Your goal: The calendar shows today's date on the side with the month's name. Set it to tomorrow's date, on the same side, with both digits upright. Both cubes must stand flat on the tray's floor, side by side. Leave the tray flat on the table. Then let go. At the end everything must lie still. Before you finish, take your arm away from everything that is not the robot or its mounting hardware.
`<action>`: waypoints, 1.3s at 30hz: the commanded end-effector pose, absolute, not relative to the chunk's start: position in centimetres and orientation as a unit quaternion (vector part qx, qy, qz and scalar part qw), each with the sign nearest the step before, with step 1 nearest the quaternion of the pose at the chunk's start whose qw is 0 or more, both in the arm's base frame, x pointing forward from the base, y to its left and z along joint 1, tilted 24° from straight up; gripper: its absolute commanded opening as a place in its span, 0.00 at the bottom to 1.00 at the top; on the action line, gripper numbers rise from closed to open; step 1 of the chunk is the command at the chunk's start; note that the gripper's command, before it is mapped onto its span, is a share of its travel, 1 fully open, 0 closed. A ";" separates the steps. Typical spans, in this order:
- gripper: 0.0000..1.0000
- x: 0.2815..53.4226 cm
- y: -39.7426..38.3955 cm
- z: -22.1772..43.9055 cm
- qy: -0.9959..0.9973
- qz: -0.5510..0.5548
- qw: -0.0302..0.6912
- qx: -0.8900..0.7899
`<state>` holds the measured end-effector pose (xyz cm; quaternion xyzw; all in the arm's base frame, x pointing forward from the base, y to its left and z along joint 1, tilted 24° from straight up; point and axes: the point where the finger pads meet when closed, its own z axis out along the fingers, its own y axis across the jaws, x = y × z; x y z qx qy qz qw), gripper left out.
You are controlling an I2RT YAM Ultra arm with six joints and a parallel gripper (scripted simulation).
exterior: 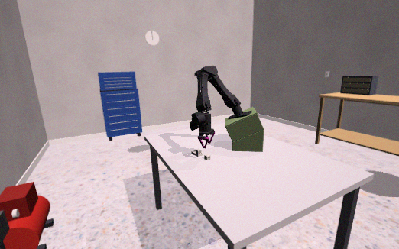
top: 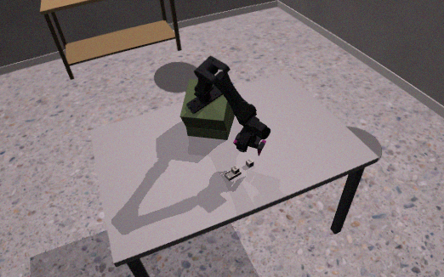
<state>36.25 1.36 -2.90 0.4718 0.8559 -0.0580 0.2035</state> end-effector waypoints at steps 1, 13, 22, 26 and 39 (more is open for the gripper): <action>1.00 36.4 1.5 -2.7 0.826 -0.043 0.210 0.521; 1.00 36.4 1.3 -2.9 0.706 0.000 0.214 0.675; 0.45 36.4 1.3 -2.9 0.704 0.001 0.214 0.677; 0.45 36.4 1.3 -2.9 0.704 0.001 0.214 0.677; 0.45 36.4 1.3 -2.9 0.704 0.001 0.214 0.677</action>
